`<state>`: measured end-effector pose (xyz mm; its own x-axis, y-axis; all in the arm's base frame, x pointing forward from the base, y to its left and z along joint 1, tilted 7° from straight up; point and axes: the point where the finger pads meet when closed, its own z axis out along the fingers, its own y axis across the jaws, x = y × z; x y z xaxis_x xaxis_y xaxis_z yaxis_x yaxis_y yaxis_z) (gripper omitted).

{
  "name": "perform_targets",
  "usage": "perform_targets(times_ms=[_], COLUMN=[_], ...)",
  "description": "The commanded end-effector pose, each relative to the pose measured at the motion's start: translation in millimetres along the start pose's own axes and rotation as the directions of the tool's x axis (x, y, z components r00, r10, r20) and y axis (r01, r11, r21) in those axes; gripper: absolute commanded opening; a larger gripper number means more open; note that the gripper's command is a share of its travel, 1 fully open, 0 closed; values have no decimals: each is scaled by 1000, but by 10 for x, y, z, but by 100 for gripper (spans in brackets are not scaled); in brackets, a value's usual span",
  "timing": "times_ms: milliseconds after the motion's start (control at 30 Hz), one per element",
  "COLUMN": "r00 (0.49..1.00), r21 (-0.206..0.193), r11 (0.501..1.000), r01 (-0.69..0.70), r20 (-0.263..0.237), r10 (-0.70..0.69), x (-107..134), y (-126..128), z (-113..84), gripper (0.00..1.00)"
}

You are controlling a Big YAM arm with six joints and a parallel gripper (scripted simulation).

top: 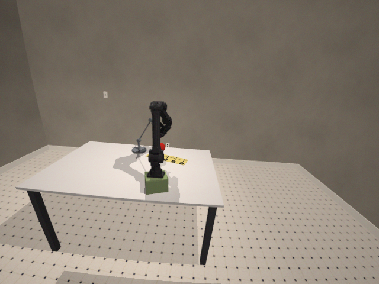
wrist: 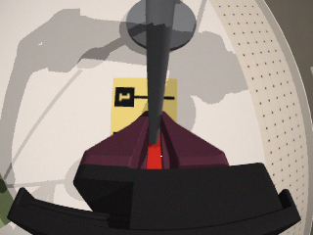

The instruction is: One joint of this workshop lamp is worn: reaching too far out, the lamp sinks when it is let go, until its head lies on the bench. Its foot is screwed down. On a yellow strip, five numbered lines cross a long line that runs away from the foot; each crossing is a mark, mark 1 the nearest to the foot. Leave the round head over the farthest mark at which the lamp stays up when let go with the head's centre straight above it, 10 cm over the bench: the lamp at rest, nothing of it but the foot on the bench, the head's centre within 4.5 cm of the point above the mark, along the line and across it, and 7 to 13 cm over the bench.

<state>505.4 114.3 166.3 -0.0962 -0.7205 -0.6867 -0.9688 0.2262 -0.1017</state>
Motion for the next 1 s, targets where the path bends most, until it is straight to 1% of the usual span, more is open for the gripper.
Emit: perform_targets(times_ms=[0,767,967], r00=[1000,1000,1000], r21=[16,11,13], r11=[1000,1000,1000], r01=[-16,3,-6], r20=[-19,-5,-14], r10=[16,-3,6], x=[236,253,355], y=[-41,-45,-51], z=[-181,-211,-266], gripper=[0,0,0])
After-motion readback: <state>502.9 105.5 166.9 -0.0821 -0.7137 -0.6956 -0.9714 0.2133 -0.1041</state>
